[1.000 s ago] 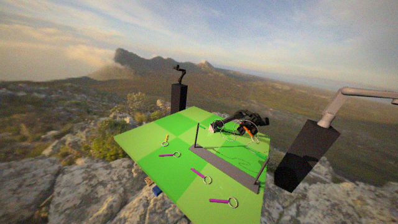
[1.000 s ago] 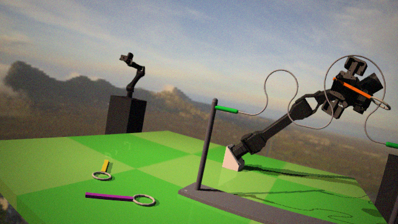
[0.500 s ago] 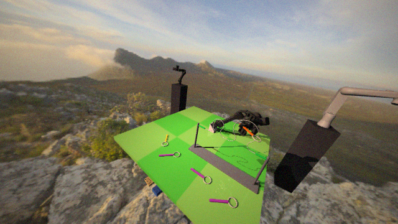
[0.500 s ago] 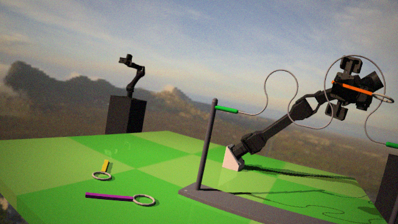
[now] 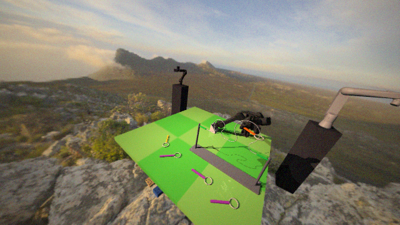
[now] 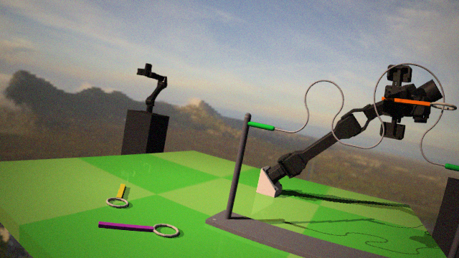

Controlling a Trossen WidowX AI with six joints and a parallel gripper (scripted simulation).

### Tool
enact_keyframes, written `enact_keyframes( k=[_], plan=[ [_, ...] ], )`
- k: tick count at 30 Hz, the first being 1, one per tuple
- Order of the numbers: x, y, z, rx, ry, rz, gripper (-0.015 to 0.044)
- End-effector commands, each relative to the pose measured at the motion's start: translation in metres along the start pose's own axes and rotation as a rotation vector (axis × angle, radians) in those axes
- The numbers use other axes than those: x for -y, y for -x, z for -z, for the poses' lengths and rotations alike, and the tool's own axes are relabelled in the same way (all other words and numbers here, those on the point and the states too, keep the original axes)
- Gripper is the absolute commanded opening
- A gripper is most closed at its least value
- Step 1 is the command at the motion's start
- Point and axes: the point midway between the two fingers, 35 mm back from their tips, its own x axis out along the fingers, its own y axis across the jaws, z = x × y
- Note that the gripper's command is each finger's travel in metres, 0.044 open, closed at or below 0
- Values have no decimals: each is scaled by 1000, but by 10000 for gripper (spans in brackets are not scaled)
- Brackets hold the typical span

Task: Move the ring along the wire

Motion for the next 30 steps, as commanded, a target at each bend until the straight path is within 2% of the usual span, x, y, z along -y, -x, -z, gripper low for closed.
enact_keyframes(
  k=[1, 30],
  plan=[
    [-2, 0, -1, 5, -58, -29, -150],
    [-15, 0, -3, 33, -394, -212, -150]
  ],
)
